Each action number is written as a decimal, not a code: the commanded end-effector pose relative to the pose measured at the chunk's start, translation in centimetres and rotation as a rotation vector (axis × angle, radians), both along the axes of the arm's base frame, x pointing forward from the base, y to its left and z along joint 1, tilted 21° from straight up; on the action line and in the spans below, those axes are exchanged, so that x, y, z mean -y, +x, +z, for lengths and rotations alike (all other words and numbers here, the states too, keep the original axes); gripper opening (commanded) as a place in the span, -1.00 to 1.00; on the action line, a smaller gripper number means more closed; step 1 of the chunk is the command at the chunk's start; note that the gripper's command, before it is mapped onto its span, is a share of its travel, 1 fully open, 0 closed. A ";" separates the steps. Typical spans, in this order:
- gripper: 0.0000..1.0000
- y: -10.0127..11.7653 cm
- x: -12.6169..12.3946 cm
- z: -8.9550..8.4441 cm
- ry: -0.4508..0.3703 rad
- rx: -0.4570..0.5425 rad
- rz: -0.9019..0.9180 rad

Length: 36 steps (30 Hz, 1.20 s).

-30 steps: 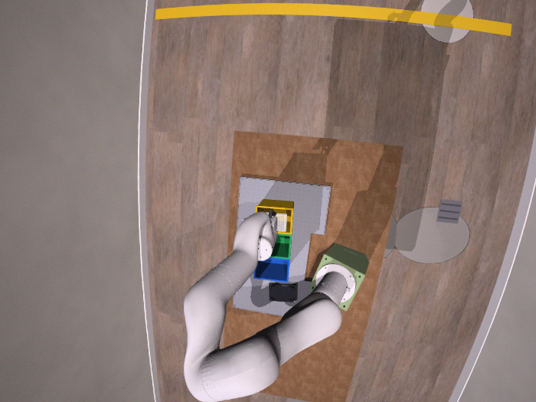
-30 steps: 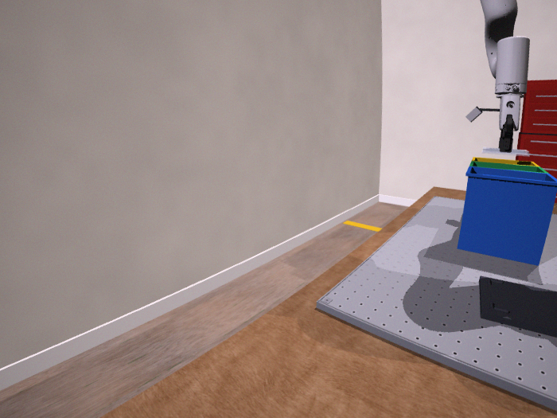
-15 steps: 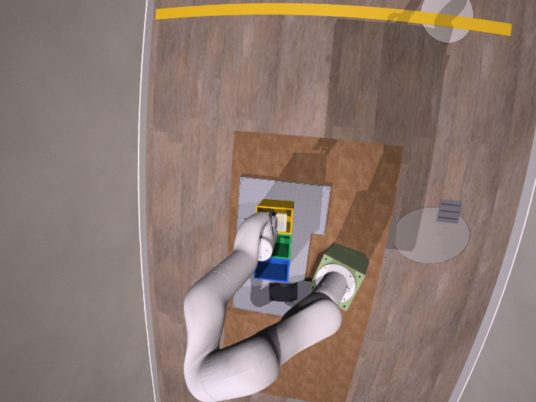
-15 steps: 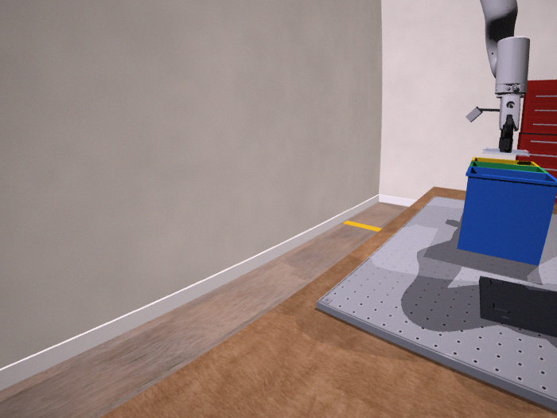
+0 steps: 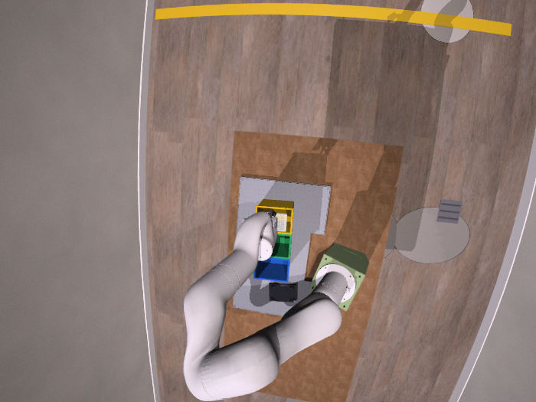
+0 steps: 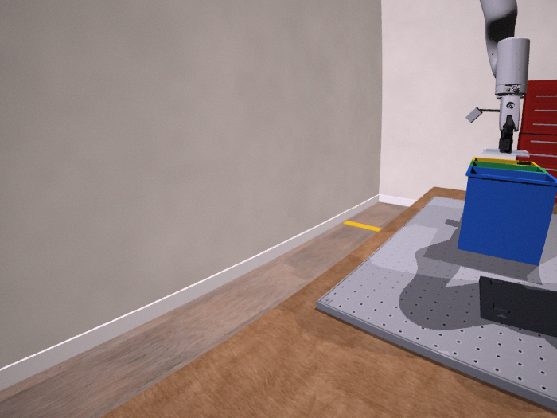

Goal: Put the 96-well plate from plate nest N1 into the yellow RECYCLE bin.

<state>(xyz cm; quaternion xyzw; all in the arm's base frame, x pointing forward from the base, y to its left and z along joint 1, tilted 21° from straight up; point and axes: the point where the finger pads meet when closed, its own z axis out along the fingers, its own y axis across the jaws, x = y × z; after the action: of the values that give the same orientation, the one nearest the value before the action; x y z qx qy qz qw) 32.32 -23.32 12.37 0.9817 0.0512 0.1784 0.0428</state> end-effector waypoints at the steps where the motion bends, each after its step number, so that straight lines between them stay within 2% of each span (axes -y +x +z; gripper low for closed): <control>1: -1.00 0.1 0.0 -0.1 -0.001 0.001 0.000; 36: -1.00 0.3 0.1 -0.5 -0.001 0.001 0.000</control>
<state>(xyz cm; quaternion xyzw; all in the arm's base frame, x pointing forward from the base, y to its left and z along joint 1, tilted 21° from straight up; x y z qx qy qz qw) 32.51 -23.35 11.87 0.9817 0.0512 0.1784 0.0428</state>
